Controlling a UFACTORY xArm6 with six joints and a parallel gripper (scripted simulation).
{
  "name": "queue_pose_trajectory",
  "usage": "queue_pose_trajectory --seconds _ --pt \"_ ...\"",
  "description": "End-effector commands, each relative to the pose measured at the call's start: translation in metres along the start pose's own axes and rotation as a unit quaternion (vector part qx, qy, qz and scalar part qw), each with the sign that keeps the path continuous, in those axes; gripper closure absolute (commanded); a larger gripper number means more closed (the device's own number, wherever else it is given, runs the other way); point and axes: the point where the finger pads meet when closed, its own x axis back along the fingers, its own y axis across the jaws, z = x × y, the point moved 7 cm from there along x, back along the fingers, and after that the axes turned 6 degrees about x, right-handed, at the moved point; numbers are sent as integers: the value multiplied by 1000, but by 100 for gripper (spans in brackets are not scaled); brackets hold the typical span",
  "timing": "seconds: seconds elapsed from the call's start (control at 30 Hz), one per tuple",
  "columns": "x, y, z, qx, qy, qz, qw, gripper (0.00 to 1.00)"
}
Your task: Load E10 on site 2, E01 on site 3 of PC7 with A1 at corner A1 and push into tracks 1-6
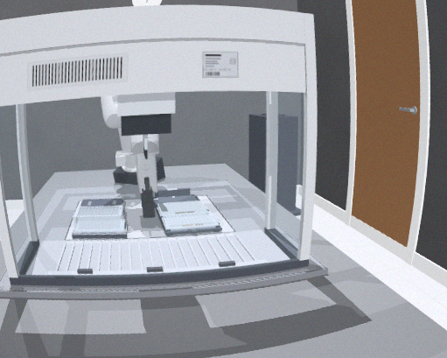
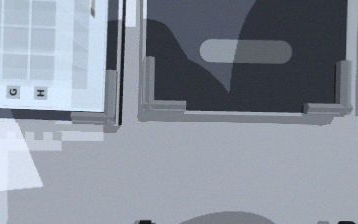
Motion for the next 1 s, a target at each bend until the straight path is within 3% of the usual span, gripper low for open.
queue_pose_trajectory --seconds 0.0,0.97 --pt "-2 -1 0 0 0 2 1000 0" --pt "-6 -2 -4 0 0 2 1000 0"
